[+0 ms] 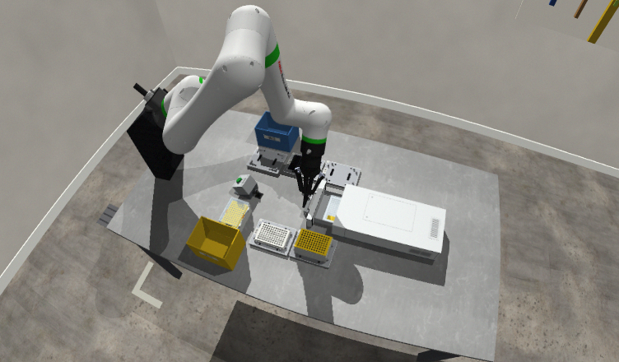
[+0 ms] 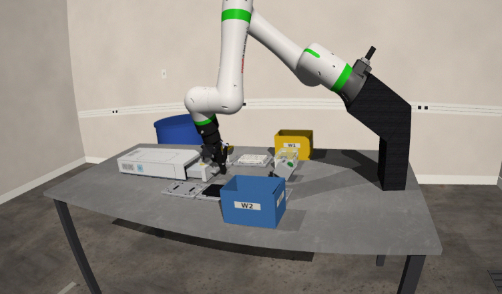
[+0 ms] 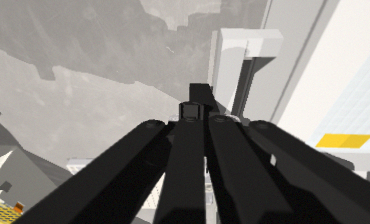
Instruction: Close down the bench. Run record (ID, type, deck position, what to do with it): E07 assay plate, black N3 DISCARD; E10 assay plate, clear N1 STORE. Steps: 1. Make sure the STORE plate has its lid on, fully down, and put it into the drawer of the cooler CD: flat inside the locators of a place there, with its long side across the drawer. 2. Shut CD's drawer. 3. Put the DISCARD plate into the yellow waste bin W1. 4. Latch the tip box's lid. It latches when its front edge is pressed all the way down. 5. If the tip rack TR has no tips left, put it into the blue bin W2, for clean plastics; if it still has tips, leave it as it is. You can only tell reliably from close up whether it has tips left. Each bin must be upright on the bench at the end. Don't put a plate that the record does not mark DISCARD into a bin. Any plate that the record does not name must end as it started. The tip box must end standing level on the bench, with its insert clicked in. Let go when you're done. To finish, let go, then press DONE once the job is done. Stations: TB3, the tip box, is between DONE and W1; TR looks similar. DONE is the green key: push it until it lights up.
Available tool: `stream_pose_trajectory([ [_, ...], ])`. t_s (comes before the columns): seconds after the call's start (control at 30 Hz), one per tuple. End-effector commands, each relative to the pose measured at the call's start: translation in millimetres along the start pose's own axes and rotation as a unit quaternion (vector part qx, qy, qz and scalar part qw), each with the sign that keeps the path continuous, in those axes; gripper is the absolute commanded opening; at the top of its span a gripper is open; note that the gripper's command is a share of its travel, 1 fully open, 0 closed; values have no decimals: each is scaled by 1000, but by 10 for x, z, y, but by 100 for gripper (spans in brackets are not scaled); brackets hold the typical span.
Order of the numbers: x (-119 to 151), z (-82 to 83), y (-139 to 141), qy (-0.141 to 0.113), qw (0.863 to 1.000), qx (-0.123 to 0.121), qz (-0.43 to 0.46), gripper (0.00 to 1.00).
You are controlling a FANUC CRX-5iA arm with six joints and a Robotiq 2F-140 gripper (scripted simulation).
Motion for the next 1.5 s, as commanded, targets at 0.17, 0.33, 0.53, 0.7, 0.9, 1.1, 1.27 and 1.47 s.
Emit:
stream_pose_trajectory([
  [0.17, 11, 4, 106, 0, 1000, 0, 0, 10],
  [0.33, 17, 4, 173, 0, 1000, 0, 0, 10],
  [0.53, 21, 4, 226, 0, 1000, 0, 0, 10],
  [0.7, 26, 5, 277, 0, 1000, 0, 0, 10],
  [0.9, 33, 5, 357, 0, 1000, 0, 0, 10],
  [1.1, 38, 5, 410, 0, 1000, 1, 0, 10],
  [1.27, 44, 5, 477, 0, 1000, 1, 0, 10],
  [1.47, 51, 5, 557, 0, 1000, 1, 0, 10],
])
Point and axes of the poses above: the point where the finger pads meet when closed, its own z axis back along the fingers, its own y axis across the jaws, x = y × z, the point moved 8 cm from there along z, back along the fingers, and after that the axes turned 5 degrees about z, right-handed, at the moved point
